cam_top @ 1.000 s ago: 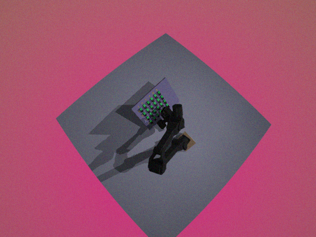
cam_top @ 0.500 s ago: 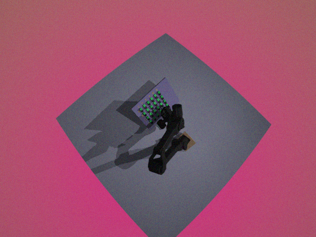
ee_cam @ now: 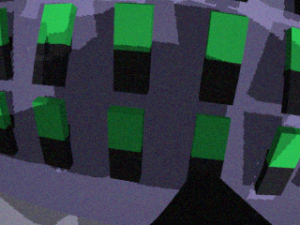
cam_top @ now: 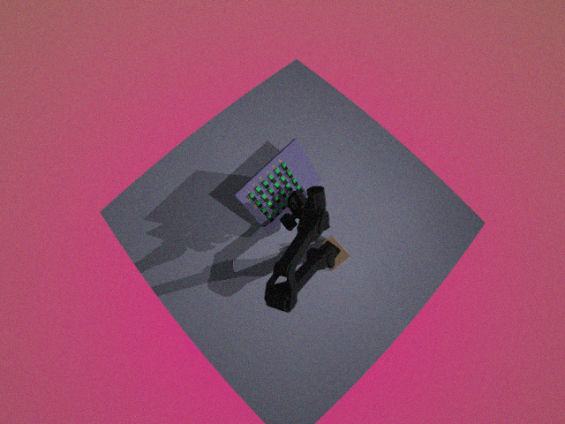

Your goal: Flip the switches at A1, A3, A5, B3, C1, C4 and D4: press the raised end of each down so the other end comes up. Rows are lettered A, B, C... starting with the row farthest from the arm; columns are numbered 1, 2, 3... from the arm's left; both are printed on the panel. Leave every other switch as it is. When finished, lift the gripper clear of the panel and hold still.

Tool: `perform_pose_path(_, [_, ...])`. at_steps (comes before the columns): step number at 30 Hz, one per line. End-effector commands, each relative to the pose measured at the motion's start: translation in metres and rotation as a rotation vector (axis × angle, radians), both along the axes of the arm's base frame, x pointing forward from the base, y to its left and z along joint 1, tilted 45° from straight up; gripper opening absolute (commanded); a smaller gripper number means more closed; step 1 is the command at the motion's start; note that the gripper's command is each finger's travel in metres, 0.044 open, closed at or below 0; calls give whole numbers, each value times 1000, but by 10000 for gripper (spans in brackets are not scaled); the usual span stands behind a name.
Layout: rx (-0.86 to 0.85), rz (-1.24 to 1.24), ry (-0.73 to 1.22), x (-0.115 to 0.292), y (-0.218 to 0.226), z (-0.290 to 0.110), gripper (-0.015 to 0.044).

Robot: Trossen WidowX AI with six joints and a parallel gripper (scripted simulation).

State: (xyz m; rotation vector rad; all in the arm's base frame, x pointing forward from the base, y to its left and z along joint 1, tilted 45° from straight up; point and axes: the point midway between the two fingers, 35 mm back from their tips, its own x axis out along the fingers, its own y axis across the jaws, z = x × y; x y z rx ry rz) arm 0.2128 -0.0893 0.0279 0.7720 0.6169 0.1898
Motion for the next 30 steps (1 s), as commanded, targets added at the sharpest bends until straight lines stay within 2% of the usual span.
perform_pose_path(1, [-1, -2, 4, 0, 0, -1, 0])
perform_pose_path(20, [-2, 0, 1, 1, 0, -1, 0])
perform_pose_path(30, [-1, 16, 28, -49, -25, 27, 0])
